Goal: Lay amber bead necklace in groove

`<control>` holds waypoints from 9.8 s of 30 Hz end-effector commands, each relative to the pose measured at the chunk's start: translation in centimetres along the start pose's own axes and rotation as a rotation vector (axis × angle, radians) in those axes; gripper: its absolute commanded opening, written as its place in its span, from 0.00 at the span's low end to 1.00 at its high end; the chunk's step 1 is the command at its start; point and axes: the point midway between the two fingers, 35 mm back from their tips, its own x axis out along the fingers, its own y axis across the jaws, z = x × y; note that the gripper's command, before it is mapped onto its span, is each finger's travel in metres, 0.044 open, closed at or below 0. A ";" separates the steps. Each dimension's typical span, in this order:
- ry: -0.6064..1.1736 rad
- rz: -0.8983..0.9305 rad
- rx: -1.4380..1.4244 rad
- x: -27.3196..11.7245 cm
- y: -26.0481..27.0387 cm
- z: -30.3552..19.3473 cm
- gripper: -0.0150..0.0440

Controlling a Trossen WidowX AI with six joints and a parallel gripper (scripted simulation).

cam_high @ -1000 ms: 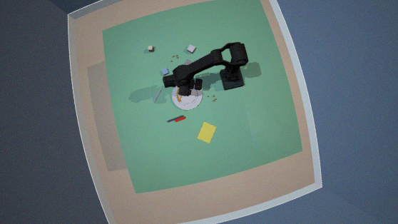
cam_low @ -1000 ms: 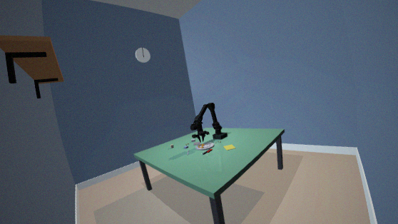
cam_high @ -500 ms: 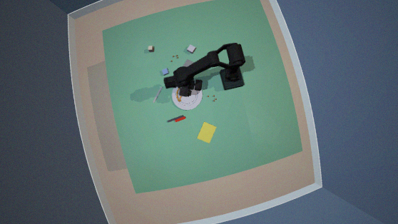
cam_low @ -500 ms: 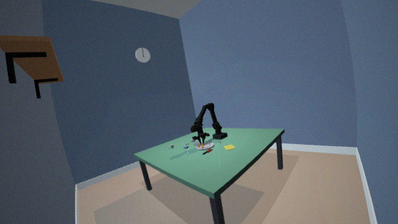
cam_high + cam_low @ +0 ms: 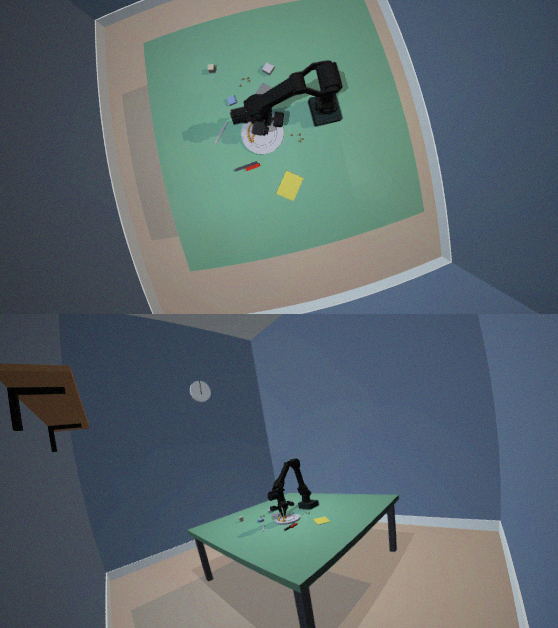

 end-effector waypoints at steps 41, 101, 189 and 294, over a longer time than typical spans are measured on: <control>0.001 0.007 0.006 -0.6 1.1 -1.1 0.25; 0.001 0.007 0.006 -0.6 1.1 -1.2 1.00; 0.000 0.000 -0.358 0.0 0.2 0.0 0.32; 0.000 0.007 -0.363 0.2 1.6 -1.2 0.25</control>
